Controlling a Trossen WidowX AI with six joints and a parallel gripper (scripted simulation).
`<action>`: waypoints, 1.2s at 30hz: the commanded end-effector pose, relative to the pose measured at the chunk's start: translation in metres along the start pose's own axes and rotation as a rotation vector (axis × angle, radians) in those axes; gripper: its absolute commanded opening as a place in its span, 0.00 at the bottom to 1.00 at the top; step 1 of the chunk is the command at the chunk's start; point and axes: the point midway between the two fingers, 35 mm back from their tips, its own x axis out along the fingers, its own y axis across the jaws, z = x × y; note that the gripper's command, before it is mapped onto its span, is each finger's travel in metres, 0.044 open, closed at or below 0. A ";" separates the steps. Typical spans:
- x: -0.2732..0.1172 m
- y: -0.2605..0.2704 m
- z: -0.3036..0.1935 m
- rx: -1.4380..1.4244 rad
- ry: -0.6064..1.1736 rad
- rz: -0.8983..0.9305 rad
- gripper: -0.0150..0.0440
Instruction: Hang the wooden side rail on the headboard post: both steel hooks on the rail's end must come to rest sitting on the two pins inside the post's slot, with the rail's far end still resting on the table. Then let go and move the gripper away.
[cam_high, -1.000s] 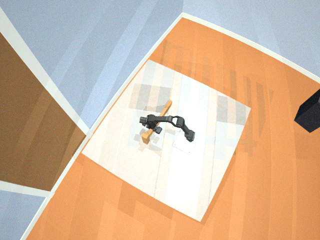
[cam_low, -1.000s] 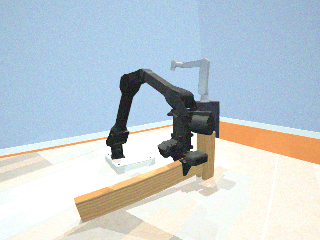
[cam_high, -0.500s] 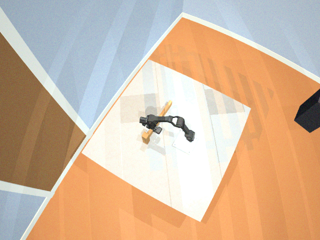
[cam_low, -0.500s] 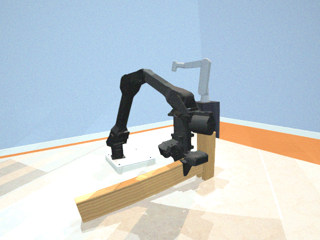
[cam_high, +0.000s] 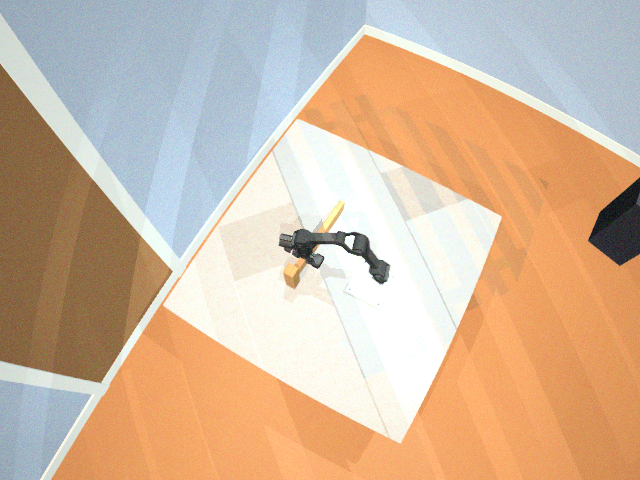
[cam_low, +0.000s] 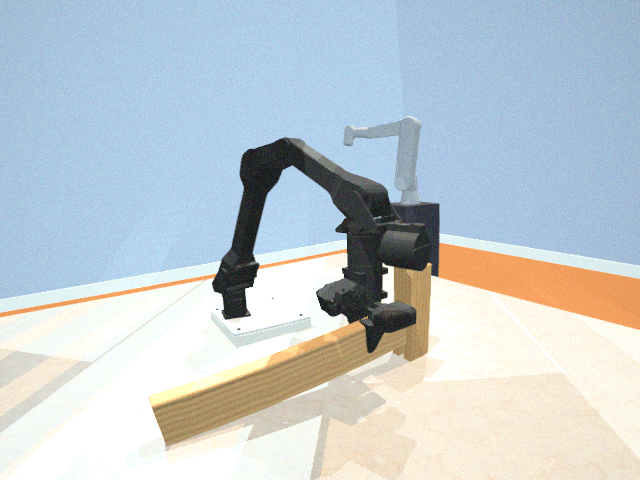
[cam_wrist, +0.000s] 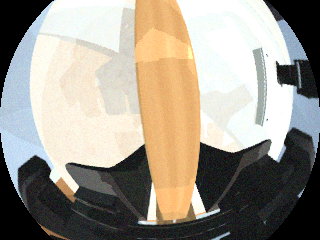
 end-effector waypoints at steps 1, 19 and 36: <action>-0.001 0.001 -0.001 0.002 0.006 0.007 0.25; 0.002 0.001 -0.001 0.002 0.006 0.007 0.25; 0.005 0.001 -0.001 0.002 0.006 0.007 0.25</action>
